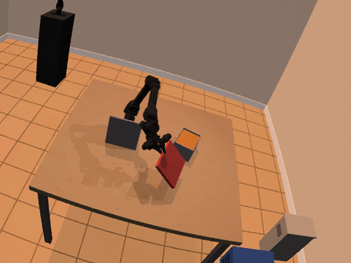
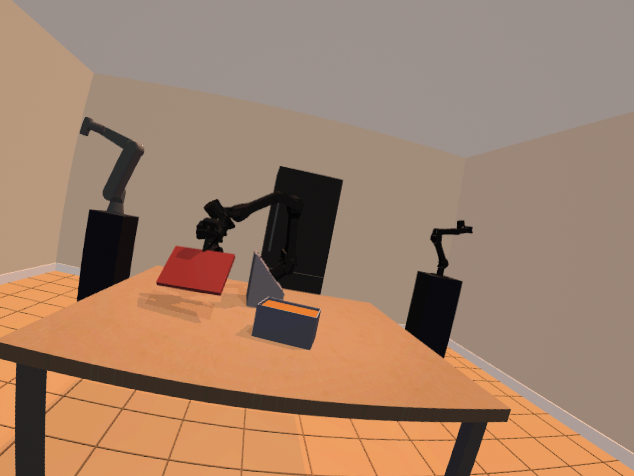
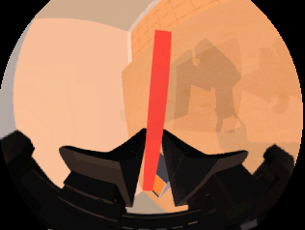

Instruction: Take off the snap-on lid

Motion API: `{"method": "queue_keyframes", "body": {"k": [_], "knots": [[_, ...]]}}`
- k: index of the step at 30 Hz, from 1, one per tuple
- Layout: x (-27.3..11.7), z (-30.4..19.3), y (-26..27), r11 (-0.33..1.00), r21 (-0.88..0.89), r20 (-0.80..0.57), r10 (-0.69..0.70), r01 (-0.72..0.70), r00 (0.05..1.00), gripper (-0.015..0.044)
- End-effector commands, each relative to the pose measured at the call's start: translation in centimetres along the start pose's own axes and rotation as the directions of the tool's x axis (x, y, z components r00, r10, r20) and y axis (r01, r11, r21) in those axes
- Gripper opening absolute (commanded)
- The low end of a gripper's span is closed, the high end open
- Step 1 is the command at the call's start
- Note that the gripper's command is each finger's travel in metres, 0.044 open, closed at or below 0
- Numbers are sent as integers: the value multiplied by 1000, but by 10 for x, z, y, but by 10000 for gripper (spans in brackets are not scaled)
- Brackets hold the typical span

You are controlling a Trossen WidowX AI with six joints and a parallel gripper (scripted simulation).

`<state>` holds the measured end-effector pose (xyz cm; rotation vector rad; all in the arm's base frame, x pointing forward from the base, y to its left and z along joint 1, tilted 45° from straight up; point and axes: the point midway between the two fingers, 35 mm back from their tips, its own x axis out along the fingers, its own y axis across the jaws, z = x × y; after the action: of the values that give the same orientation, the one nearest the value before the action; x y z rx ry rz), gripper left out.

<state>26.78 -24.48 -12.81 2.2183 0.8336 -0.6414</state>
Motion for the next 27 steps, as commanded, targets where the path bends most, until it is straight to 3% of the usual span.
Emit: {"method": "queue_keyframes", "body": {"k": [1, 27], "knots": [[2, 0, -1, 1000, 3, -4, 7, -7, 1000, 0], [15, -1, -17, 1000, 3, -5, 7, -7, 1000, 0]]}}
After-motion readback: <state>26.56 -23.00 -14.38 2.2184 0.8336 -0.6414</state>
